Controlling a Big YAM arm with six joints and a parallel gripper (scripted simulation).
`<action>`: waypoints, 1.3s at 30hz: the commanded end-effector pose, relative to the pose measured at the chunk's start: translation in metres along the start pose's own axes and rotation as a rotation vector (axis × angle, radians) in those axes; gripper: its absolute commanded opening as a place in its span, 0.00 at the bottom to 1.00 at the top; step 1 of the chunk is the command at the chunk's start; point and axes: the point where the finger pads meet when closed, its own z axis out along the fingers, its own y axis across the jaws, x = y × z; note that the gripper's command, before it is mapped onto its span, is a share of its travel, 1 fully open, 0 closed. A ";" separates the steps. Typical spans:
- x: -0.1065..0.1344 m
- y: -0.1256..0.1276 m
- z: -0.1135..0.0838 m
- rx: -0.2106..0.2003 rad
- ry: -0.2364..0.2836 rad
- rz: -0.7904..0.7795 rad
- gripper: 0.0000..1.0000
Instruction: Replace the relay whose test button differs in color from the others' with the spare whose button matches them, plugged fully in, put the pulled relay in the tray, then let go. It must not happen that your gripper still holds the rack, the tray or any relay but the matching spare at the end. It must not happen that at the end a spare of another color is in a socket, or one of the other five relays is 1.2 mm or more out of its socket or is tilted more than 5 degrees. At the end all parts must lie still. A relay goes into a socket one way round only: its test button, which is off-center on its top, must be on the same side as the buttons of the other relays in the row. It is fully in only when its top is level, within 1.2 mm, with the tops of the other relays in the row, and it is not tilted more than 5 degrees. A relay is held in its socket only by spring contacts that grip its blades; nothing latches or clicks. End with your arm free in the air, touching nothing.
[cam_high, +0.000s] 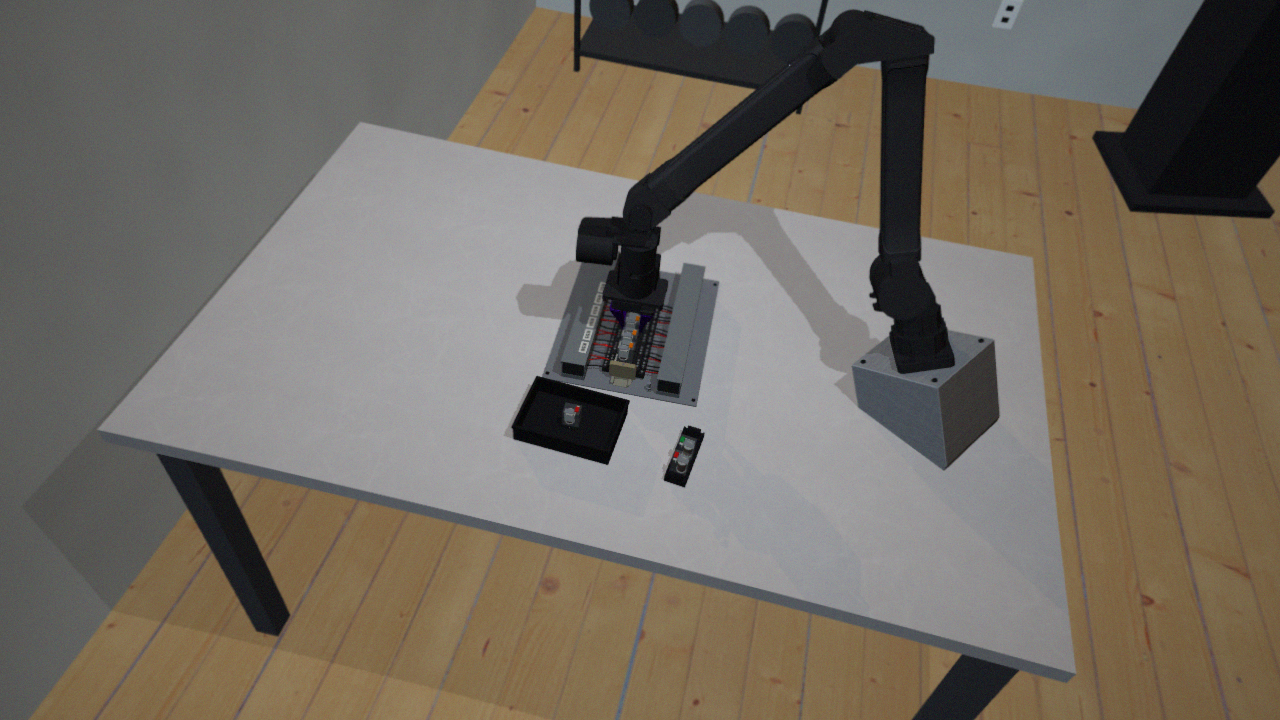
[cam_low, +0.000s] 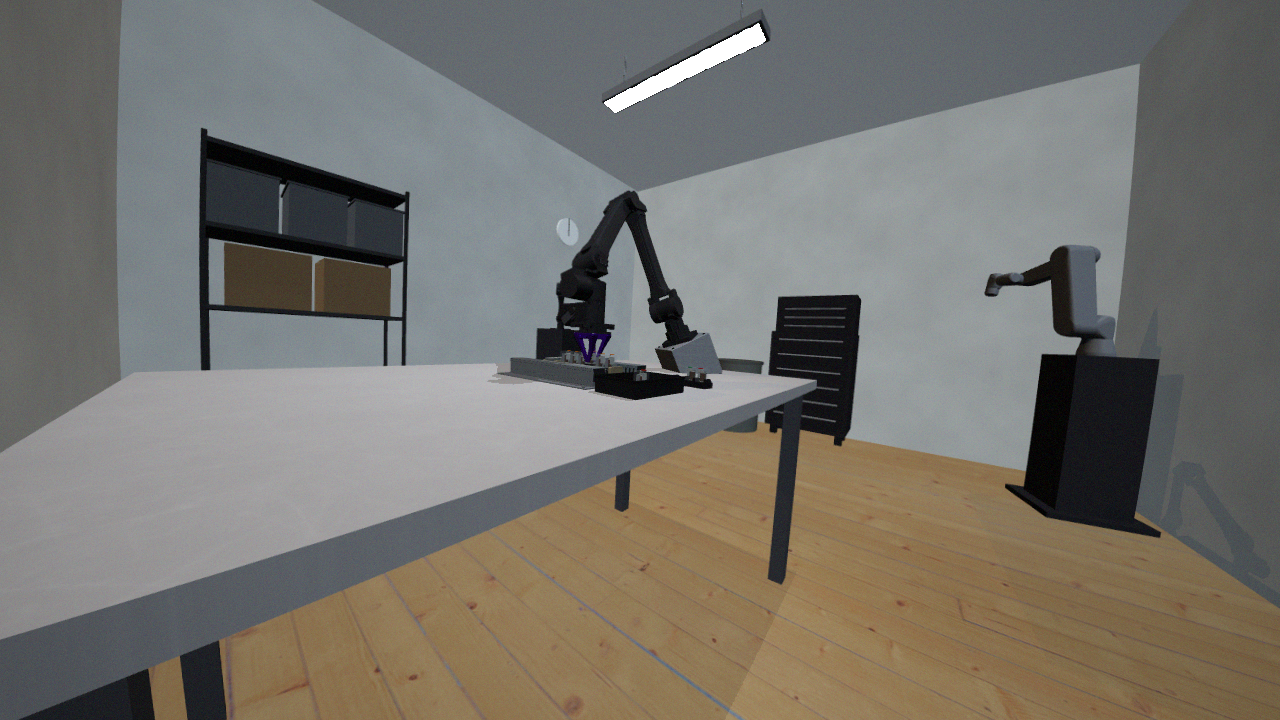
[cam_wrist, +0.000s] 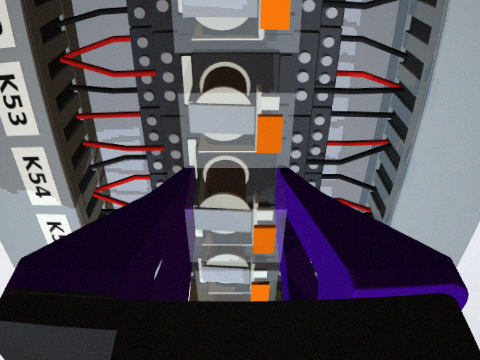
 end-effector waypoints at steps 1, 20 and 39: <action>-0.005 0.005 0.006 -0.006 -0.004 0.001 0.00; -0.005 0.005 0.006 -0.005 -0.004 0.001 0.00; -0.005 0.003 0.012 -0.001 -0.004 0.000 0.00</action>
